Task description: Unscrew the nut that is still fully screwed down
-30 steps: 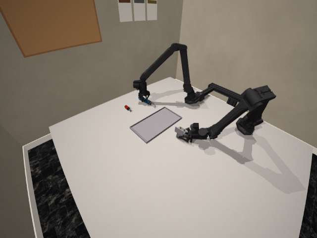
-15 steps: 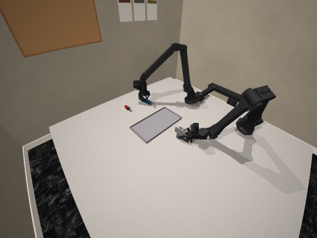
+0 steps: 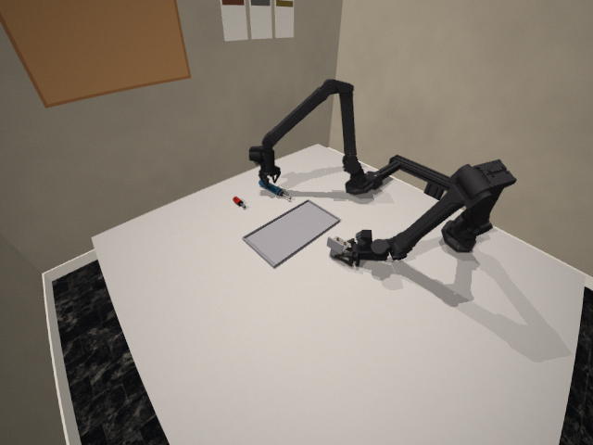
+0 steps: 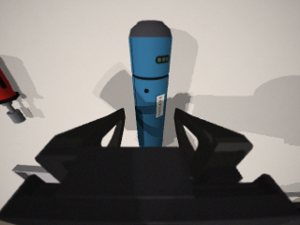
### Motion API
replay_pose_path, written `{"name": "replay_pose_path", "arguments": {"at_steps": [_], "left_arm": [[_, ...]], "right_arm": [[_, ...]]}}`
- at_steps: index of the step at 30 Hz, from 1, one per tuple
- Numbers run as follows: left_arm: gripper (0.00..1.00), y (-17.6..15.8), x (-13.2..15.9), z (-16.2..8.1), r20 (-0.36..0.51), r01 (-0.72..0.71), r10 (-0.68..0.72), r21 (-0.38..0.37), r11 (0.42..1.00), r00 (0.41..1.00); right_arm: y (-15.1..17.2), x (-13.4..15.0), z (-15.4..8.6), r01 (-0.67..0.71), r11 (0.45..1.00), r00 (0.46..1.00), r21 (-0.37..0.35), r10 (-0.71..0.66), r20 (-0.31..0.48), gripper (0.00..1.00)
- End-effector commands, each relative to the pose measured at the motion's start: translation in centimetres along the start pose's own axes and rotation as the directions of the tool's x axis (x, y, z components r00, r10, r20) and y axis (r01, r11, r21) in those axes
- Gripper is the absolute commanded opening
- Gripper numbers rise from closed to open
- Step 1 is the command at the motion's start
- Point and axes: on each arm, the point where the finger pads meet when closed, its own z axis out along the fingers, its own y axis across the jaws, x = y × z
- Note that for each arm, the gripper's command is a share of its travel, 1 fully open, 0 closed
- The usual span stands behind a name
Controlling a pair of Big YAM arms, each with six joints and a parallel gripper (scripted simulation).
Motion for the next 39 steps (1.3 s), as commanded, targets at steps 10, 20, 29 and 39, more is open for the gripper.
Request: {"name": "replay_pose_path", "arguments": {"at_steps": [10, 20, 29, 39], "left_arm": [[0.59, 0.4, -0.7, 0.4, 0.017, -0.009, 0.009, -0.005, 1.0, 1.0], [0.59, 0.4, -0.7, 0.4, 0.017, -0.009, 0.009, -0.005, 1.0, 1.0], [0.59, 0.4, -0.7, 0.4, 0.017, -0.009, 0.009, -0.005, 1.0, 1.0], [0.59, 0.4, -0.7, 0.4, 0.017, -0.009, 0.009, -0.005, 1.0, 1.0]], "right_arm": [[1.9, -1.6, -3.9, -0.006, 0.999, 0.999, -0.037, 0.008, 0.04, 0.65], [0.8, -1.0, -3.9, -0.003, 1.0, 1.0, -0.014, 0.003, 0.017, 0.65], [1.7, -1.6, -6.0, -0.006, 0.999, 0.999, -0.036, 0.008, 0.039, 0.65], [0.8, -1.0, -4.8, -0.003, 1.0, 1.0, -0.014, 0.003, 0.017, 0.65]]}}
